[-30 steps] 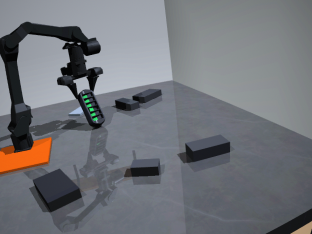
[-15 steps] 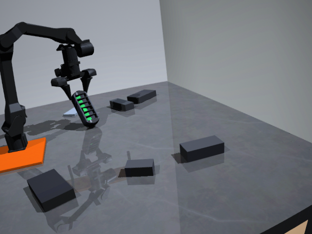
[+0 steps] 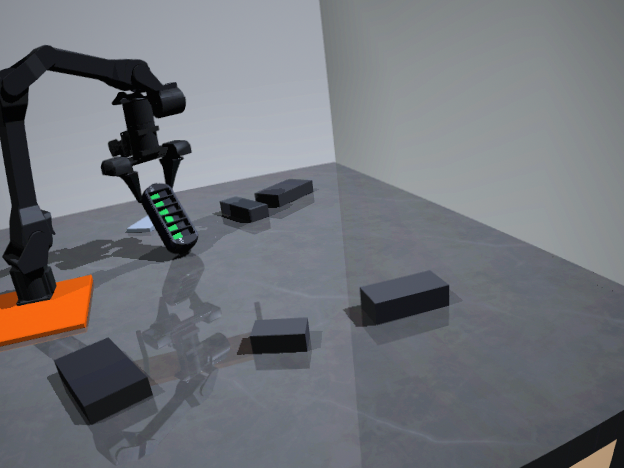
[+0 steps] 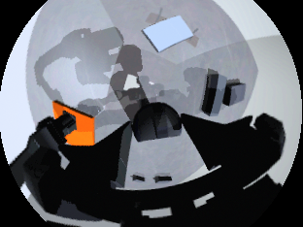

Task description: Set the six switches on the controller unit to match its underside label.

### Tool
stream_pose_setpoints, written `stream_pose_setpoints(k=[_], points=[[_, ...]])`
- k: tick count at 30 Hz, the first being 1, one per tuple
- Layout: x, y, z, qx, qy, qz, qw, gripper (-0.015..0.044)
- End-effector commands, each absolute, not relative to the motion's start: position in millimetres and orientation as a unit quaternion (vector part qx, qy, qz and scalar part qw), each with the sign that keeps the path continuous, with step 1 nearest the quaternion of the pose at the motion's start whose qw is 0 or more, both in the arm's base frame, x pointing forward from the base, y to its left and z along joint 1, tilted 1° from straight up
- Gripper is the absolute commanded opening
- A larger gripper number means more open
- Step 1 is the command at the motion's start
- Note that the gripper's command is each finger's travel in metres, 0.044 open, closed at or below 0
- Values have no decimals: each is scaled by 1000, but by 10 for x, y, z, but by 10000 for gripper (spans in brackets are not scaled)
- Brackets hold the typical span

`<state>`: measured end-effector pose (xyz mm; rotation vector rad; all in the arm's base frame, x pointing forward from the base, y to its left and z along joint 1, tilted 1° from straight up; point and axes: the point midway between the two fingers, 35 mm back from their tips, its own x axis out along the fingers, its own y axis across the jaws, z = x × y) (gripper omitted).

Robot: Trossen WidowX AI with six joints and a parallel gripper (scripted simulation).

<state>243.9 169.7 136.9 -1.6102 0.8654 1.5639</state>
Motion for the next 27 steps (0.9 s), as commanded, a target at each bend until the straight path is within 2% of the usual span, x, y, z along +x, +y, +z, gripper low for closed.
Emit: stream_pose_setpoints(k=[1,27], points=[[2412,1689,1312,-621,344,606,357,338],[2335,1826,1187,-621,344,607,358,338]])
